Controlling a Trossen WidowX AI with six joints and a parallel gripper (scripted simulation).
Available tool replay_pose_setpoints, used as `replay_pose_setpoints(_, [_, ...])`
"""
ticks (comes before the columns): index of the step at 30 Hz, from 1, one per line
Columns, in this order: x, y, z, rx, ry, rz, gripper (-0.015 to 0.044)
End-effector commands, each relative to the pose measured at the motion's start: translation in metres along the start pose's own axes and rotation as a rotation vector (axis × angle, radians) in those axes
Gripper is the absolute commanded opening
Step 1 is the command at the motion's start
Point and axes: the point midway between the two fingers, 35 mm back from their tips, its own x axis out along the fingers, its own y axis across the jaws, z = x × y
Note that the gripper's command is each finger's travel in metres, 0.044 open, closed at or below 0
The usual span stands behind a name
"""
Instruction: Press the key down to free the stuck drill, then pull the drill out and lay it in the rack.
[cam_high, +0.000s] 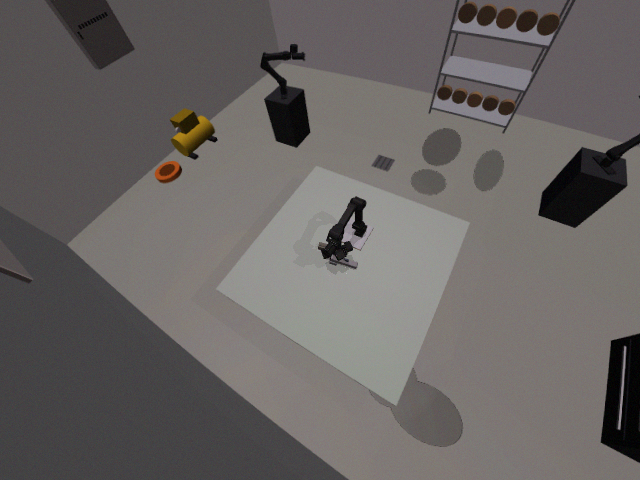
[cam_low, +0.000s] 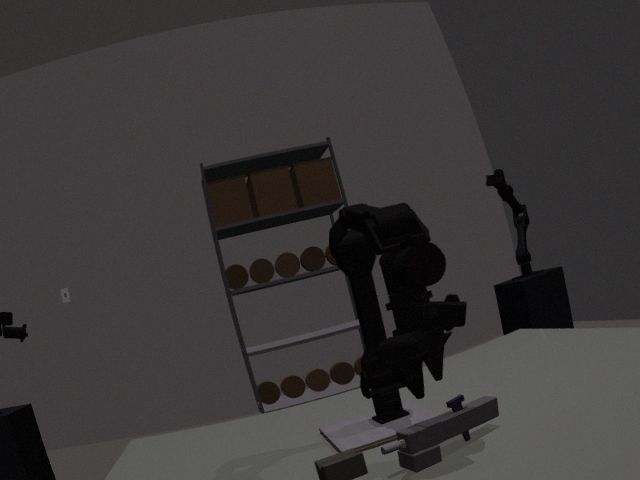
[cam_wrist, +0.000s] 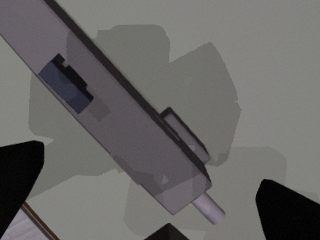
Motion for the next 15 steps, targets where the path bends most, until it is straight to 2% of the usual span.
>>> replay_pose_setpoints(1, [0.035,-0.045,-0.041,-0.562,0.016,0.01,0.044])
replay_pose_setpoints(10, [0.053,-0.066,-0.069,-0.883,0.02,0.015,0.044])
replay_pose_setpoints(15, [0.055,-0.068,-0.073,-0.916,0.02,0.016,0.044])
